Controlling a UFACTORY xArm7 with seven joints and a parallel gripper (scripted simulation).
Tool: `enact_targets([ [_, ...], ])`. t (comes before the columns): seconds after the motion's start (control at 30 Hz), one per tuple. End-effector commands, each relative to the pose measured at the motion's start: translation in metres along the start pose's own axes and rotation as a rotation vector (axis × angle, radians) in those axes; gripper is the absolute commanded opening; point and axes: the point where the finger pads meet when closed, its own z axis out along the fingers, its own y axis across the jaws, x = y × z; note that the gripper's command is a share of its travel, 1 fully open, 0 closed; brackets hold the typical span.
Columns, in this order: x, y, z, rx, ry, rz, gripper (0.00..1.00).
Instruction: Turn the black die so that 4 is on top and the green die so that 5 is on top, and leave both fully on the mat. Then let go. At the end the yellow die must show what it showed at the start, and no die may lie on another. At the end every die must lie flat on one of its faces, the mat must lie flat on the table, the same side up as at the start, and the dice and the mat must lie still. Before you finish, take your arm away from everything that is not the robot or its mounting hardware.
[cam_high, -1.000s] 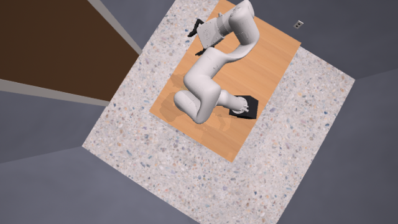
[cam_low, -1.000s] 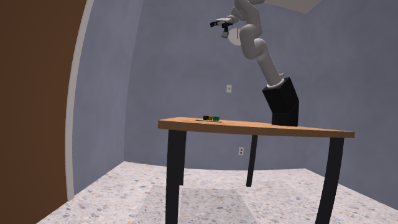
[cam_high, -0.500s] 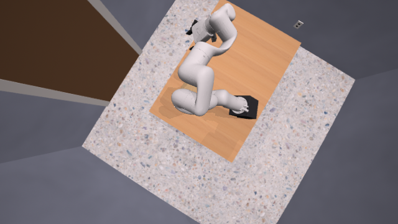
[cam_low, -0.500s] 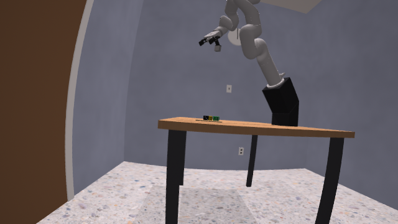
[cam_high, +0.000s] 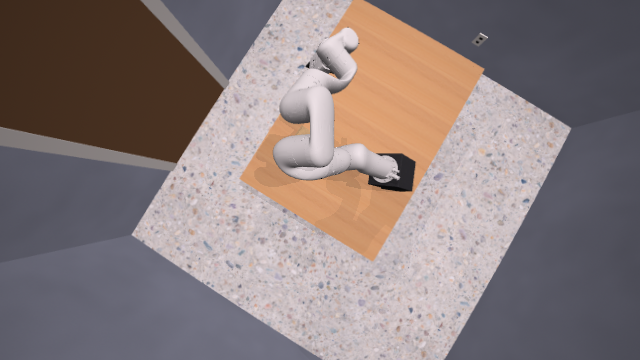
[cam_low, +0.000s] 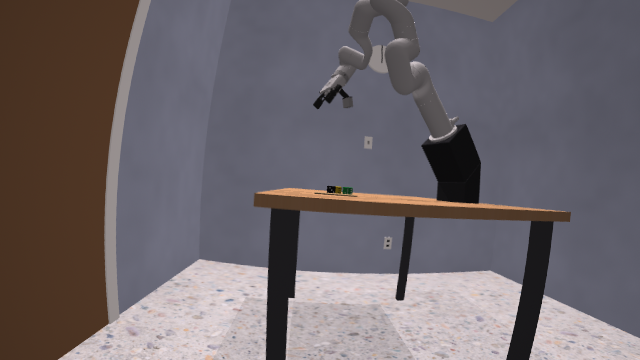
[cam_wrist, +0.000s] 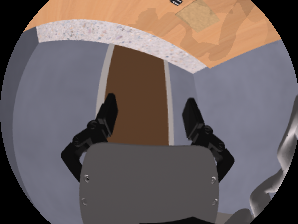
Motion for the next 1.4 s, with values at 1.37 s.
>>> enact_targets([
  [1.37,0.111,0.004,0.1,0.093,0.268,0.288,1.0],
])
